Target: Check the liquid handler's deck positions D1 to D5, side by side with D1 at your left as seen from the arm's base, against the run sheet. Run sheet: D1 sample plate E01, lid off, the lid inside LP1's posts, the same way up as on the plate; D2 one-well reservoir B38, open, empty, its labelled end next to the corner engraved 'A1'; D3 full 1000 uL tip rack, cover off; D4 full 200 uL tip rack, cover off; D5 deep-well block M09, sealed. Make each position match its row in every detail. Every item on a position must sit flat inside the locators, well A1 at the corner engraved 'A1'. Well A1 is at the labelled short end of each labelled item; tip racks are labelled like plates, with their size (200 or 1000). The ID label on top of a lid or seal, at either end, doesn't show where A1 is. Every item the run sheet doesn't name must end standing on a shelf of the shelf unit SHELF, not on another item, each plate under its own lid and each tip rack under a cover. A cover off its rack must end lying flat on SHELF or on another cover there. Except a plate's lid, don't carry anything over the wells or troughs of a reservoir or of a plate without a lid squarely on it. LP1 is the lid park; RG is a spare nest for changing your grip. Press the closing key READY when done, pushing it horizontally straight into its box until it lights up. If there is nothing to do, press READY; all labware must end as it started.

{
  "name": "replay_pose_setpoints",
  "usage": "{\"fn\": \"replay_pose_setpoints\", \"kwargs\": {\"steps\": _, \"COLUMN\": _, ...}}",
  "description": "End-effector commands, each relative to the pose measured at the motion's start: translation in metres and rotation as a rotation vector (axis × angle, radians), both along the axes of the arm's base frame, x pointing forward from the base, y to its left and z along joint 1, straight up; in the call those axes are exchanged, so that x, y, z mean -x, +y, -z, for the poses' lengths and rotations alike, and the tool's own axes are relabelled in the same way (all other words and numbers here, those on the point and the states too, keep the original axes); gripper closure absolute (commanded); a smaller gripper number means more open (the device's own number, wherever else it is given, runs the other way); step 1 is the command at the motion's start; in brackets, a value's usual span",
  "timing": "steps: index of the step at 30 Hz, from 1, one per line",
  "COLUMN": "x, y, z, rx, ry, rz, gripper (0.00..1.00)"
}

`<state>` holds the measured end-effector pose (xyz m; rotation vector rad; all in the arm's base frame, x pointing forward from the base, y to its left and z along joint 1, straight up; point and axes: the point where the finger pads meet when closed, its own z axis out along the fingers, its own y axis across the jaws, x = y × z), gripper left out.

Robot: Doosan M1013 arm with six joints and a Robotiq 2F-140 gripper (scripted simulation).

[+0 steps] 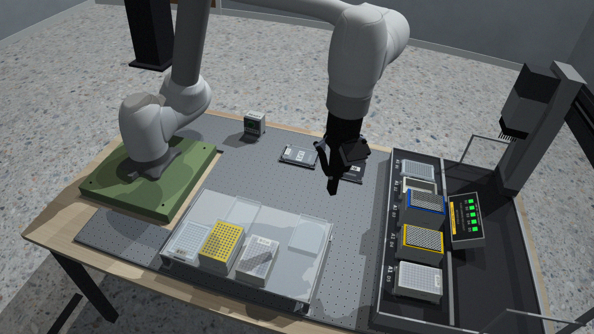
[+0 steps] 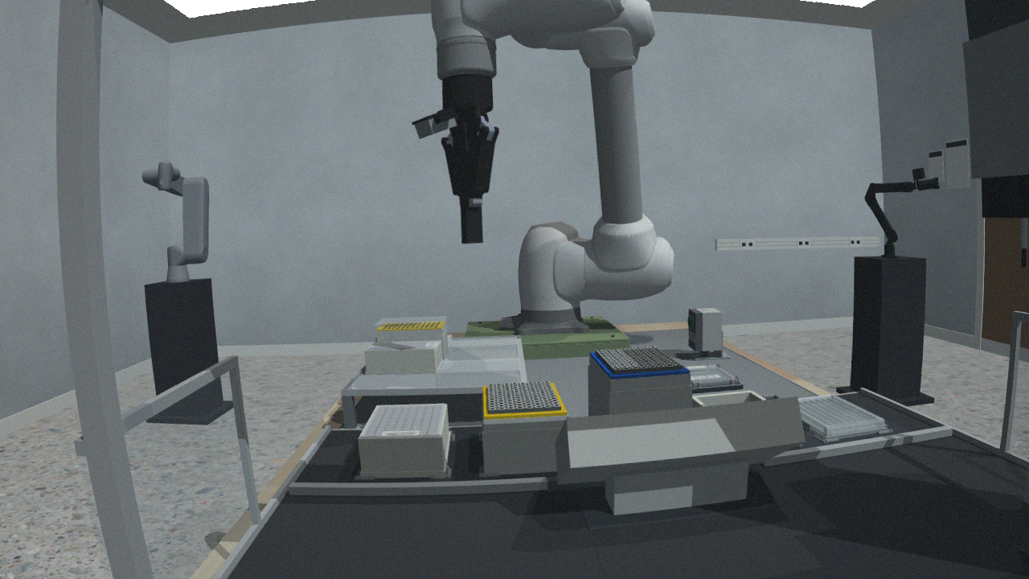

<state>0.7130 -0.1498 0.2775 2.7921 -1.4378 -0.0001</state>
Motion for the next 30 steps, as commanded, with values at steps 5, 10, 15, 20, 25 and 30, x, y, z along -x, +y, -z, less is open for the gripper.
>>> {"fn": "replay_pose_setpoints", "kwargs": {"steps": 5, "x": 0.000, "y": 0.000, "z": -0.001, "rx": -0.001, "ry": -0.002, "rz": -0.113, "gripper": 0.90}}
{"fn": "replay_pose_setpoints", "kwargs": {"steps": 10, "x": -0.010, "y": 0.000, "z": -0.001, "rx": -0.001, "ry": -0.002, "rz": -0.202, "gripper": 0.90}}
{"fn": "replay_pose_setpoints", "kwargs": {"steps": 15, "x": -0.035, "y": 0.001, "z": -0.002, "rx": -0.001, "ry": -0.002, "rz": -0.302, "gripper": 0.90}}
{"fn": "replay_pose_setpoints", "kwargs": {"steps": 20, "x": -0.043, "y": 0.002, "z": -0.002, "rx": -0.001, "ry": -0.002, "rz": -0.362, "gripper": 0.90}}
{"fn": "replay_pose_setpoints", "kwargs": {"steps": 25, "x": -0.043, "y": 0.002, "z": -0.002, "rx": -0.001, "ry": -0.002, "rz": -0.462, "gripper": 0.90}}
{"fn": "replay_pose_setpoints", "kwargs": {"steps": 30, "x": -0.043, "y": 0.002, "z": -0.002, "rx": -0.001, "ry": -0.002, "rz": -0.562, "gripper": 0.90}}
